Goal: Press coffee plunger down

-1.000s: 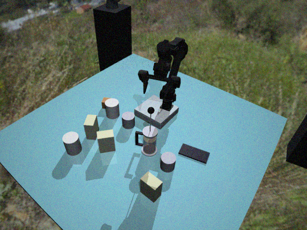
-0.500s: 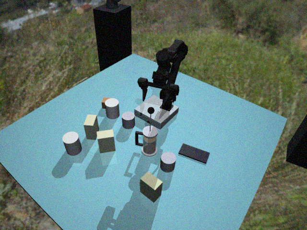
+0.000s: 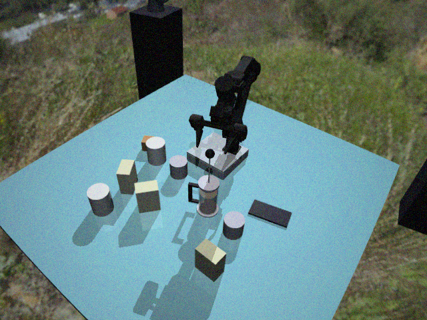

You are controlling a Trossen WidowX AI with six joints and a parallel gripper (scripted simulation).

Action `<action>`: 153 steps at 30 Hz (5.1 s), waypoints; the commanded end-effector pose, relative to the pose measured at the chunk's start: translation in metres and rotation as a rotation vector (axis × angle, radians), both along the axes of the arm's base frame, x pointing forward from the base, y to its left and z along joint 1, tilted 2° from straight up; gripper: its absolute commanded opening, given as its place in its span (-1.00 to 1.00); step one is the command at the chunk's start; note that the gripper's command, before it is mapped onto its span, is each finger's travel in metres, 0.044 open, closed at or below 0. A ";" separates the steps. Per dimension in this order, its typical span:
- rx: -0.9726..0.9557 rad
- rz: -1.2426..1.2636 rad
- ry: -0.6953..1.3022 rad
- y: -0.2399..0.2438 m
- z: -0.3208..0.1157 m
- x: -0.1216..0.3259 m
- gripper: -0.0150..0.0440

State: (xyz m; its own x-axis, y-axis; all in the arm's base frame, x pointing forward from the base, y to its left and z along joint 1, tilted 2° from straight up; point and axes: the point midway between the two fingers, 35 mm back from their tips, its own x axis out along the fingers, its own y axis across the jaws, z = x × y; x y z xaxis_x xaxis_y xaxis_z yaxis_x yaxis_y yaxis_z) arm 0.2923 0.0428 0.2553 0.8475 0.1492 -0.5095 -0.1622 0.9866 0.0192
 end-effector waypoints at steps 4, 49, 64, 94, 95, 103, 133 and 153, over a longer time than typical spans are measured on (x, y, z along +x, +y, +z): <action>-0.004 -0.006 0.009 0.001 -0.009 0.009 1.00; -0.004 -0.006 0.008 0.002 -0.041 0.015 -0.07; -0.003 -0.006 0.008 0.003 -0.066 0.018 -0.07; -0.003 -0.006 0.007 0.006 -0.115 0.023 -0.07; -0.003 -0.006 0.007 0.006 -0.116 0.024 -0.07; -0.003 -0.006 0.007 0.008 -0.118 0.030 -0.07; -0.003 -0.006 0.006 0.009 -0.114 0.038 -0.07; -0.003 -0.006 0.006 0.010 -0.114 0.040 -0.07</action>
